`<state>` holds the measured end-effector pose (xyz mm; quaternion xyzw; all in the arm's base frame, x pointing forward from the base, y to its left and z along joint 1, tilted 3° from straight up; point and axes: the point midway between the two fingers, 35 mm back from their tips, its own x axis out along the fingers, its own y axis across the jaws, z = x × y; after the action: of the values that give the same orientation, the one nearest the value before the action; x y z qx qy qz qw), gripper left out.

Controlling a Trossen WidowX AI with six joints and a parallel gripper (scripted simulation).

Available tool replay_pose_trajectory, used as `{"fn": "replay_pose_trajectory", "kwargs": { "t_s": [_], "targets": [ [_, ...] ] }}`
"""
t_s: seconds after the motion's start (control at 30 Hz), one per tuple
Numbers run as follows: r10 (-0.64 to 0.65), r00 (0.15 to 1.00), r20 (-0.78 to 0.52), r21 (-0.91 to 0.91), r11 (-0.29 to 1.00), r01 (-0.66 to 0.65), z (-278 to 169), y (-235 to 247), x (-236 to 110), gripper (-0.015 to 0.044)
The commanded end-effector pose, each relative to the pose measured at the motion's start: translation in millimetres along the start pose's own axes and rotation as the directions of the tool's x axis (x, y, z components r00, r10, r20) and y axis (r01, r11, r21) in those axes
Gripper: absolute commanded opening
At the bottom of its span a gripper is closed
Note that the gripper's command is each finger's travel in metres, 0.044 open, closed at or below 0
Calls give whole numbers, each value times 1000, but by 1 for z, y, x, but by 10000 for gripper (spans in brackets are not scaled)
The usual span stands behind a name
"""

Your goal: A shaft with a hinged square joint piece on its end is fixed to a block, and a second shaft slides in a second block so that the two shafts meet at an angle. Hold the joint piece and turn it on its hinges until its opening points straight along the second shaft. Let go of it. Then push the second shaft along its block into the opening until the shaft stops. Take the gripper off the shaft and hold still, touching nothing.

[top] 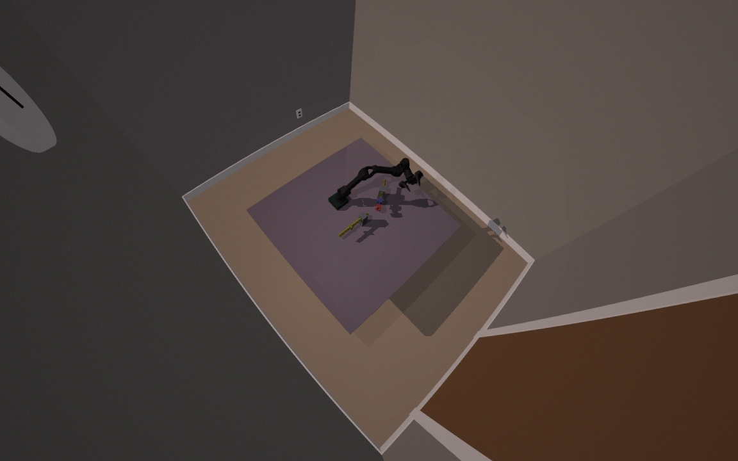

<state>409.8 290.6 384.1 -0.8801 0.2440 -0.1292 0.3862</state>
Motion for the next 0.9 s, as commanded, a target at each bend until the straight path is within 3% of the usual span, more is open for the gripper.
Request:
{"fn": "replay_pose_trajectory", "kwargs": {
  "t_s": [0.0, 0.47, 0.87],
  "targets": [
    [0, 1000, 0, 0, 1000, 0, 0, 0, 0, 426],
    [-16, 998, 61, 122, 993, 8, 16, 17, 26, 440],
    [41, 986, 159, 250, 965, -81, 30, 53, 49, 440]
  ]
}}
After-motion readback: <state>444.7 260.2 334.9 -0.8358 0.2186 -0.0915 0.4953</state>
